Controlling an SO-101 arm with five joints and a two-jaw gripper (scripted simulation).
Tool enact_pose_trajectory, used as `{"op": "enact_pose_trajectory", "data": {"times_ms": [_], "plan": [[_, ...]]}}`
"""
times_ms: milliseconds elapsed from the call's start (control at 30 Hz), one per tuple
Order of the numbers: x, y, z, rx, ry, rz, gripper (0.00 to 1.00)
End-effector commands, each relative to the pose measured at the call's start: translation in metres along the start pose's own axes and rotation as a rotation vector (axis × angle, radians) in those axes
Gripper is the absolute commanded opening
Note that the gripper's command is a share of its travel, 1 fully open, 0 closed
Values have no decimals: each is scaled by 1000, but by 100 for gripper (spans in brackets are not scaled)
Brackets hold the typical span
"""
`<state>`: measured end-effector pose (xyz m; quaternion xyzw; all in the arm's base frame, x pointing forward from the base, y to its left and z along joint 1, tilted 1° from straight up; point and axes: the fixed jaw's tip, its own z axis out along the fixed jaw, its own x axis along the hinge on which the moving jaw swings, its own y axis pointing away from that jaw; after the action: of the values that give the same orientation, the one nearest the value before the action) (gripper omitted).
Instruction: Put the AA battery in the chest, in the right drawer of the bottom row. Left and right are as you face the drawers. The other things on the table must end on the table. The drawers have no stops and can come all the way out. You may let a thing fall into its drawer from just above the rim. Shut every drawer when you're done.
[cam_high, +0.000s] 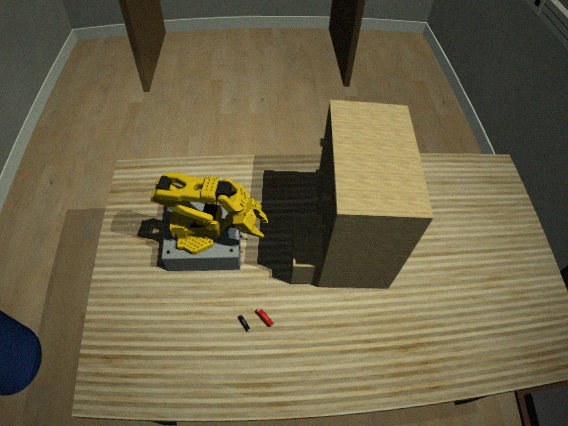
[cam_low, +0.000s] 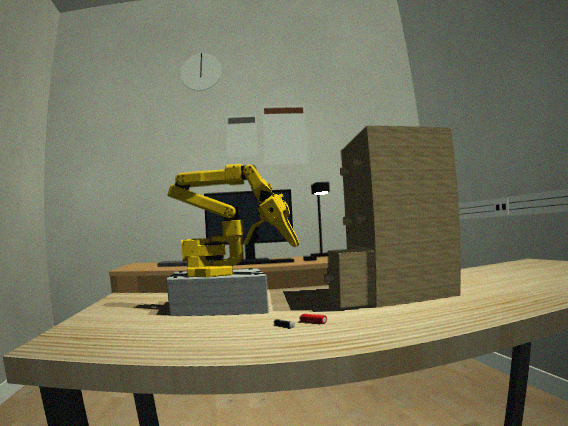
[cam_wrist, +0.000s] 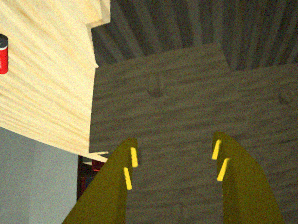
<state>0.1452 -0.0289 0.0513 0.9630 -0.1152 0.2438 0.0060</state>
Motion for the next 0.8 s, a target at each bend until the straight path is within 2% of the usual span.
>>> {"op": "enact_pose_trajectory", "data": {"times_ms": [0,767], "plan": [[3,1,-3,1,23,105,21],[0,2,-3,-2,26,633,21]]}}
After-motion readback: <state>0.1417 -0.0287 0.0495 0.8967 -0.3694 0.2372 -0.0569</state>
